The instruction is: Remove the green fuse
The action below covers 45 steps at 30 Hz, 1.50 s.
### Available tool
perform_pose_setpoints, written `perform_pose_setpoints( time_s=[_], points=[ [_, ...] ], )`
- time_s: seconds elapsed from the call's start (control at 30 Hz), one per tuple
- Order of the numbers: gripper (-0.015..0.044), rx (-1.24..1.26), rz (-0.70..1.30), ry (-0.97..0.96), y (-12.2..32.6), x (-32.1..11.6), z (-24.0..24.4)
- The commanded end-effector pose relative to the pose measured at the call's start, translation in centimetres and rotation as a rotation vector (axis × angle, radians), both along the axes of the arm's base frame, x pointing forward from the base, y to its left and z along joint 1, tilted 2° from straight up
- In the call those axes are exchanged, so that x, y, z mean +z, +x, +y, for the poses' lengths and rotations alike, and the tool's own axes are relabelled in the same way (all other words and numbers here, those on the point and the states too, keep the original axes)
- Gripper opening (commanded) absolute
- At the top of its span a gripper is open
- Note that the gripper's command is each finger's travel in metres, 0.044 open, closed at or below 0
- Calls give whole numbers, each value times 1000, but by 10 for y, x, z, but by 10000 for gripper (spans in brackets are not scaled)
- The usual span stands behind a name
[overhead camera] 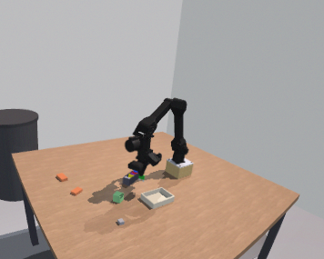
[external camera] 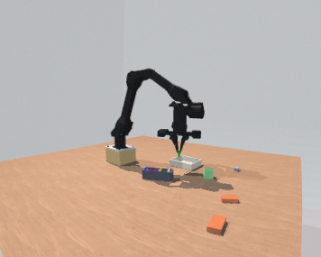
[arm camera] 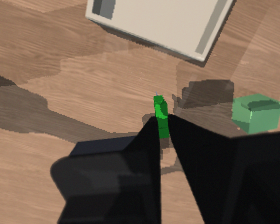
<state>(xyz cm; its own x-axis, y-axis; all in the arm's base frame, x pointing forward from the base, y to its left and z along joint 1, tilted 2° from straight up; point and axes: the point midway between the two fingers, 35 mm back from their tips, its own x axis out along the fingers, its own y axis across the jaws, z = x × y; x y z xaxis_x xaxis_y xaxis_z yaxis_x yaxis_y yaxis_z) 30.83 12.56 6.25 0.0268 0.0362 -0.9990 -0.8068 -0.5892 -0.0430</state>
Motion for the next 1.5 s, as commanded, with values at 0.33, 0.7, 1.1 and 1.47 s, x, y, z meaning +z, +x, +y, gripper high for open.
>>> perform_pose_setpoints(
  time_s=[0.33,0.7,1.1,1.47],
  points=[
    [0,-2,-4,9,-29,5,73],
    [0,-2,-3,12,-47,3,100],
    [0,-2,-3,12,-46,-16,101],
    [0,-2,-3,12,-46,-33,102]
  ],
)
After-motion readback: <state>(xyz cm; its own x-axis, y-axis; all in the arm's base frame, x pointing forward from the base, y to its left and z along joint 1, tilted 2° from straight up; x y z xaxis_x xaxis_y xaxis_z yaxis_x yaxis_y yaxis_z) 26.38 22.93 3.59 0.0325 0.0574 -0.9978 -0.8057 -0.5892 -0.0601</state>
